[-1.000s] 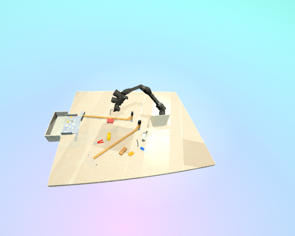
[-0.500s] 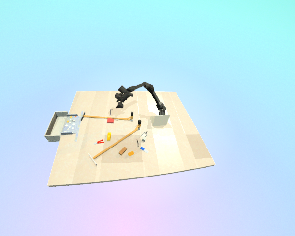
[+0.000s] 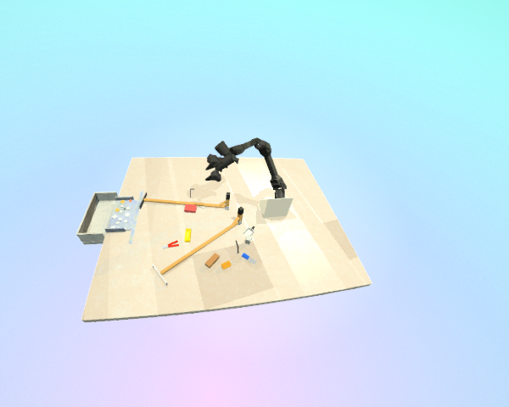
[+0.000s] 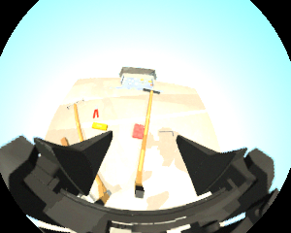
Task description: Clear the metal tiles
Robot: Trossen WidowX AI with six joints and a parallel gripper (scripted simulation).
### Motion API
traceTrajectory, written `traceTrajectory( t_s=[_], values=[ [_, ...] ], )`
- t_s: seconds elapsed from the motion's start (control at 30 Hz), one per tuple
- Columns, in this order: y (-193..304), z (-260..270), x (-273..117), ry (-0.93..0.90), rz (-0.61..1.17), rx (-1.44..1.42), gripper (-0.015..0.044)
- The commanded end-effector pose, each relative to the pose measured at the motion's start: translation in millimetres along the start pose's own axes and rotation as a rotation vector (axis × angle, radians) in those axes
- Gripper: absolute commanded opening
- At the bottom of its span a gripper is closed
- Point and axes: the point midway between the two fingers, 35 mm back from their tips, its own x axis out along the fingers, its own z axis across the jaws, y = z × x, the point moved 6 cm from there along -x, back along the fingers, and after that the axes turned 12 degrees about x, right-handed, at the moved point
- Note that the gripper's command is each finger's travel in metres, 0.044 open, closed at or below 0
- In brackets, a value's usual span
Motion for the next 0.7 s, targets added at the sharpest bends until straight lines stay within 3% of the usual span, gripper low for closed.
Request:
traceTrajectory(
  t_s=[0.0,0.67],
  values=[
    [4,1,-17,-0.01,-0.036,-0.02,0.044],
    [20,-2,-91,-0.069,-0.202,-0.062,0.044]
  ],
)
